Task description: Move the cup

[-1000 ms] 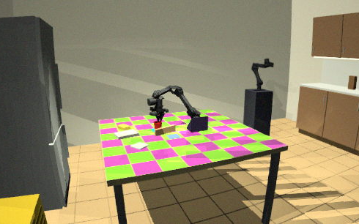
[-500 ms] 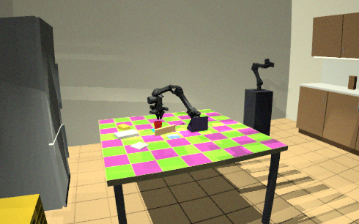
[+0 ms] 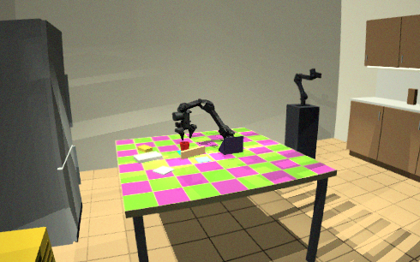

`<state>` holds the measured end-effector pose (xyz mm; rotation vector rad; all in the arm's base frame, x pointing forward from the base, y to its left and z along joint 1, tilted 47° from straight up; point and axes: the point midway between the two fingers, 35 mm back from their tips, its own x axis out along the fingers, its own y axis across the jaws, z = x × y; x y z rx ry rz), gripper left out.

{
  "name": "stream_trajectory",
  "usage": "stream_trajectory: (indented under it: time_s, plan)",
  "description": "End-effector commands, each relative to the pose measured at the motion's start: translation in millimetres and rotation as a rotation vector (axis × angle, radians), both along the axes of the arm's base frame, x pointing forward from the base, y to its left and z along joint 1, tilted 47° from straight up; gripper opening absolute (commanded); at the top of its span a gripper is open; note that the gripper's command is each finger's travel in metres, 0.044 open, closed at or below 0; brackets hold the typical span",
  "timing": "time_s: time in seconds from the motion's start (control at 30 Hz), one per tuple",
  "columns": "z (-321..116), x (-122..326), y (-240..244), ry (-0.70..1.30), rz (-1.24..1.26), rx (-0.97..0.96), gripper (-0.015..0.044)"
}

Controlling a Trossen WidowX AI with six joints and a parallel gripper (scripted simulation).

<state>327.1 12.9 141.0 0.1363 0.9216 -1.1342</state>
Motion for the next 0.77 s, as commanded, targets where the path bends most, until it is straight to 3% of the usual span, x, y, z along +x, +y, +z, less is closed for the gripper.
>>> stream_trajectory:
  time_s: [0.0,0.4,0.73]
  plan:
    - [7,0,8,-0.009,0.008,0.007,0.044]
    - [40,-5,41,-0.039,0.046,0.028,0.044]
    - [39,-4,41,-0.041,0.053,0.025,0.044]
